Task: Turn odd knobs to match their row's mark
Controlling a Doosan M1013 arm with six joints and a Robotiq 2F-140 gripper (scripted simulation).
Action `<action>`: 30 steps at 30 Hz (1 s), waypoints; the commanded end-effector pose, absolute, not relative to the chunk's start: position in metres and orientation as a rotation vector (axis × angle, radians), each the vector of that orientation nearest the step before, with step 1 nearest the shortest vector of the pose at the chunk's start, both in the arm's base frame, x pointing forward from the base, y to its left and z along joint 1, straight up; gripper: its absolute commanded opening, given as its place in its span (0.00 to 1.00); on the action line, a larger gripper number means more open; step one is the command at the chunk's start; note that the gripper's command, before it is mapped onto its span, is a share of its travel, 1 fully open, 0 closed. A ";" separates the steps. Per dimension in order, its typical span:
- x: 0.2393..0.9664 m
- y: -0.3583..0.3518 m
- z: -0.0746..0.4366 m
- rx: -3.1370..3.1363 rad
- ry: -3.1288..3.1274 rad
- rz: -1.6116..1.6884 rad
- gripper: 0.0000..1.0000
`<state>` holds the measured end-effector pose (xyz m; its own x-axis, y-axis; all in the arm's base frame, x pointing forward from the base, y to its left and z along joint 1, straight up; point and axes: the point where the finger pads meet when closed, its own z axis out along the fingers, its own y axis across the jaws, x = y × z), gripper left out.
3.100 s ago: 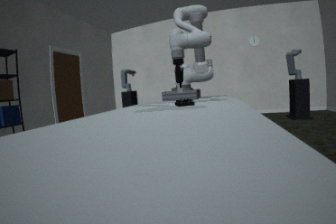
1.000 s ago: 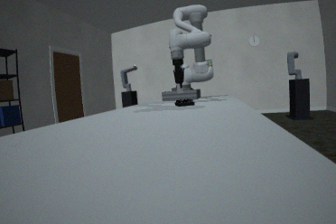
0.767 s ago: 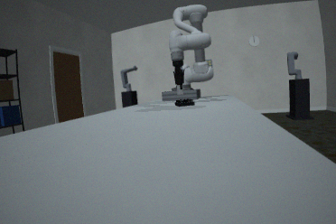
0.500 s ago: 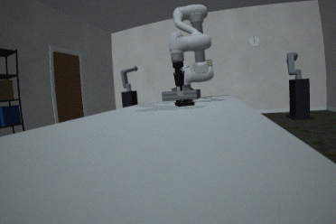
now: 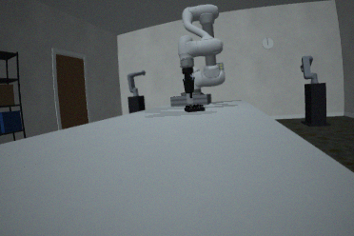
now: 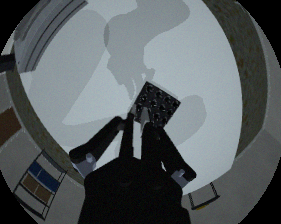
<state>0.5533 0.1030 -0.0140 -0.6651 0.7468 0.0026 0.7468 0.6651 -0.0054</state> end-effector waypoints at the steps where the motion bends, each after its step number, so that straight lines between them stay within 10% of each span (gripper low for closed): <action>1: 0.553 0.103 -0.016 -1.284 -2.862 0.006 0.12; 30: 0.553 0.103 -0.018 -1.284 -2.862 0.006 0.12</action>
<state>0.5533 0.1029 -0.0184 -0.6651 0.7468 0.0025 0.7468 0.6651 -0.0054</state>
